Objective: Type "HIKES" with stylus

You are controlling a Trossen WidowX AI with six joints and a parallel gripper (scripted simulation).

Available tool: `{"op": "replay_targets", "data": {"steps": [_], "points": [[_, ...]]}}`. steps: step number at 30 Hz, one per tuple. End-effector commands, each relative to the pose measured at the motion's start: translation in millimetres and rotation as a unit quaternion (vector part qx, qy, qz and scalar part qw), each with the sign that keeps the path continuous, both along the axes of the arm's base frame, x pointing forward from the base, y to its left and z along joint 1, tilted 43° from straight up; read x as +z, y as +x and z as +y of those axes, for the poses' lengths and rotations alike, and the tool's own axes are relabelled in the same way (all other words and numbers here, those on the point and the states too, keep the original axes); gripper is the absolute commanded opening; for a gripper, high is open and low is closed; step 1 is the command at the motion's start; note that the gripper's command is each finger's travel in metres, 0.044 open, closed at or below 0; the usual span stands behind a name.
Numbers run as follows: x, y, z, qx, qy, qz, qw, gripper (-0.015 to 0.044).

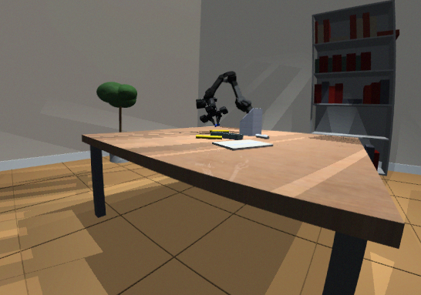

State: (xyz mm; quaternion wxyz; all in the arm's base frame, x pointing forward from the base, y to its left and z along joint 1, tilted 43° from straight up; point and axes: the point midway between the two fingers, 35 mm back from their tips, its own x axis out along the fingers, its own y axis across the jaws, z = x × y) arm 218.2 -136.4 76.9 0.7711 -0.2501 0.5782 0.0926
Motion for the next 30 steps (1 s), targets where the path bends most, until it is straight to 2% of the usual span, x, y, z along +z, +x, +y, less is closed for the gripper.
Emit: {"op": "replay_targets", "data": {"steps": [1, 15, 30], "points": [[-1.9, 7.2, 7.9, -0.043, 0.036, 0.008, 0.998, 0.0], [-15.1, 25.4, 37.9, -0.218, 0.139, 0.074, 0.963, 0.0], [-30.3, 39.5, 73.1, -0.41, 0.181, 0.162, 0.879, 0.0]]}}
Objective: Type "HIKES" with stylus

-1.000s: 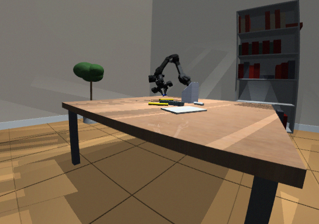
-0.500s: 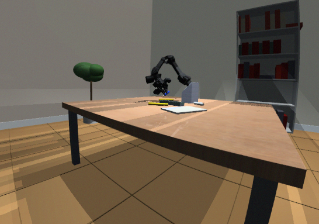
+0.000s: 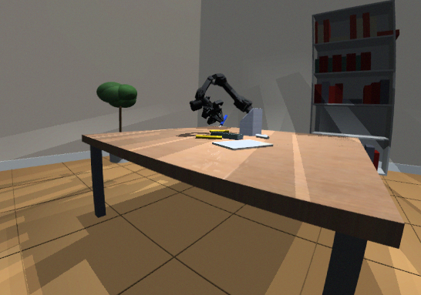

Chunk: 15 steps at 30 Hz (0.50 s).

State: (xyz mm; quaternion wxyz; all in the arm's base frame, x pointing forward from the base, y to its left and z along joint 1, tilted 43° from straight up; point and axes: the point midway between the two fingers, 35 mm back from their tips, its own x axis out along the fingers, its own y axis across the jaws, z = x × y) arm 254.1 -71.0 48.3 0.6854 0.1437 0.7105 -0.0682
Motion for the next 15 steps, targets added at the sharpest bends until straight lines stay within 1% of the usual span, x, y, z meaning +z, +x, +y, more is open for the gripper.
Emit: {"op": "replay_targets", "data": {"steps": [1, 8, 15], "points": [[-2.7, 4.4, 10.0, -0.047, 0.009, 0.028, 0.998, 0.0], [-10.1, 8.7, 27.3, -0.138, 0.012, 0.089, 0.986, 0.0], [-17.8, 11.5, 44.8, -0.224, 0.0, 0.151, 0.963, 0.0]]}}
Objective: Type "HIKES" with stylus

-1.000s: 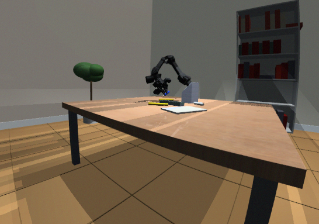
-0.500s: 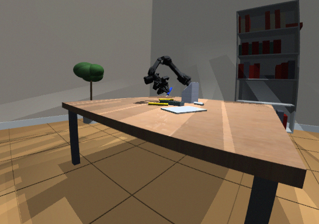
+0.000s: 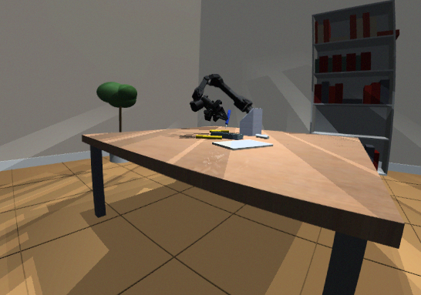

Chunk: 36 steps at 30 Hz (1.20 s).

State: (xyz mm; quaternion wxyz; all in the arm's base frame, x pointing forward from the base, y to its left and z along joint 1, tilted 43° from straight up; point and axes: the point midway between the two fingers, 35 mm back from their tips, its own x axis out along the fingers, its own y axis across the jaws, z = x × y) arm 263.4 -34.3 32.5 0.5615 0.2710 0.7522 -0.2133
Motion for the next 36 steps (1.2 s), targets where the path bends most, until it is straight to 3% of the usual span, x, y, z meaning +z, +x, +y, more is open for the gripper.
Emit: {"op": "replay_targets", "data": {"steps": [1, 15, 36], "points": [[-3.3, 2.5, 10.7, -0.043, -0.008, 0.033, 0.999, 0.0], [-16.9, 3.9, 42.3, -0.193, -0.066, 0.149, 0.968, 0.0], [-42.1, 4.2, 18.7, -0.195, -0.067, 0.151, 0.967, 0.0]]}}
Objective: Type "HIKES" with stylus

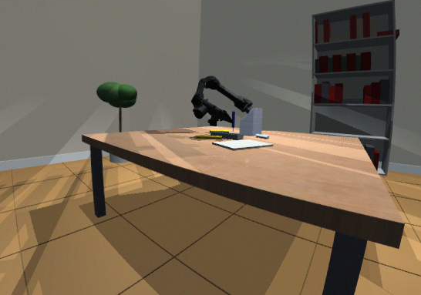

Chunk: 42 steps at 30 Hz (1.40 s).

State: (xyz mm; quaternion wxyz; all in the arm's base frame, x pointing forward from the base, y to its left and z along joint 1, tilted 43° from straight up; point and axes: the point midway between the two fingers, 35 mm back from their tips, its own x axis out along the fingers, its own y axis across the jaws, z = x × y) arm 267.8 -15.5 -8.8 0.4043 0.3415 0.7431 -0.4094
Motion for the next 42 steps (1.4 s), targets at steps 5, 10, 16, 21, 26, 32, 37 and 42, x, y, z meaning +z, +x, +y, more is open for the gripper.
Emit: {"op": "replay_targets", "data": {"steps": [5, 10, 16, 21, 26, 32, 37, 42], "points": [[-0.8, -0.3, -0.2, 0.004, 0.0, 0.0, 1.0, 0.0], [-1.3, 3.3, -0.4, 0.004, 0.0, -0.001, 1.0, 0.0081], [-1.9, 3.9, -1.0, 0.004, 0.0, -0.001, 1.0, 0.0081], [-3.9, 4.1, -2.9, 0.004, 0.0, -0.001, 1.0, 0.0081], [-6.4, 4.3, -5.2, 0.004, 0.0, -0.001, 1.0, 0.0081], [-9.4, 4.5, -8.0, 0.004, 0.0, -0.001, 1.0, 0.0081], [-10.3, 4.6, -8.8, 0.004, 0.0, -0.001, 1.0, 0.0081], [-12.1, 4.8, -10.5, 0.004, 0.0, -0.001, 1.0, 0.0081]]}}
